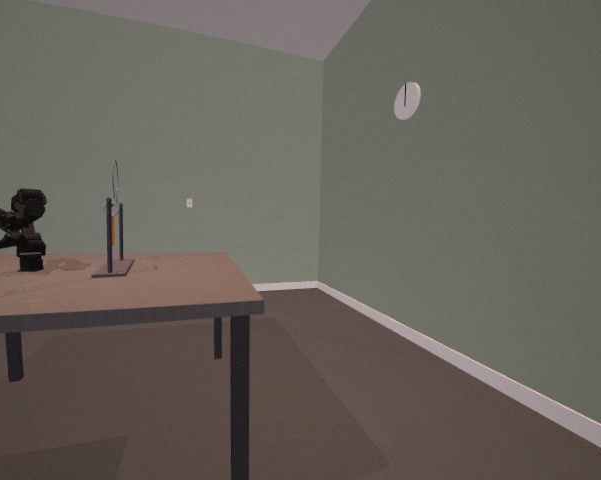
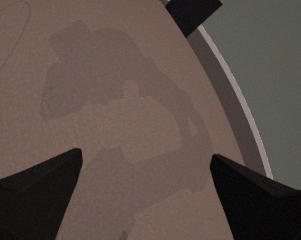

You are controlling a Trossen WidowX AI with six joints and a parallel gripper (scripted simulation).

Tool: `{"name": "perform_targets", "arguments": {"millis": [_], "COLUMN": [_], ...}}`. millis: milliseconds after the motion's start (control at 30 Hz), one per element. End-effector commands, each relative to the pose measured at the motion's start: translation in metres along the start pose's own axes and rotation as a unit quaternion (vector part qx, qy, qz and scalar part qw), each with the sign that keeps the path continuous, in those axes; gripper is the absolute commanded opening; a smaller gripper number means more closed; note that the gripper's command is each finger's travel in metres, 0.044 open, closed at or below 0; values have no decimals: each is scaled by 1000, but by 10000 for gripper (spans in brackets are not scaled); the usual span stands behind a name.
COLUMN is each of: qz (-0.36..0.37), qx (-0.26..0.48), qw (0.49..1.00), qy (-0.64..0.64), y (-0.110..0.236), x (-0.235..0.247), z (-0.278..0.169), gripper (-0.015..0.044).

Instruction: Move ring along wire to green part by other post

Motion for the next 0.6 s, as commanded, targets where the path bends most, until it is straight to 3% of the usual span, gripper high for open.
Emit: {"name": "perform_targets", "arguments": {"millis": [0,267,567], "qz": [3,170,388], "qx": [2,59,57], "qw": [1000,984,919], "qy": [0,12,48], "y": [0,-15,-19], "x": [2,79,161], "z": [0,0,4], "gripper": [374,164,160]}}
Point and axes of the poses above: the point midway between the two fingers, 35 mm back from their tips, its own y axis back along the fingers, its own x axis across the jaws, z = x × y, the point moved 5 cm from there along y, back along the fingers, and after that the axes turned 5 degrees about -y, right-handed, at the moved point
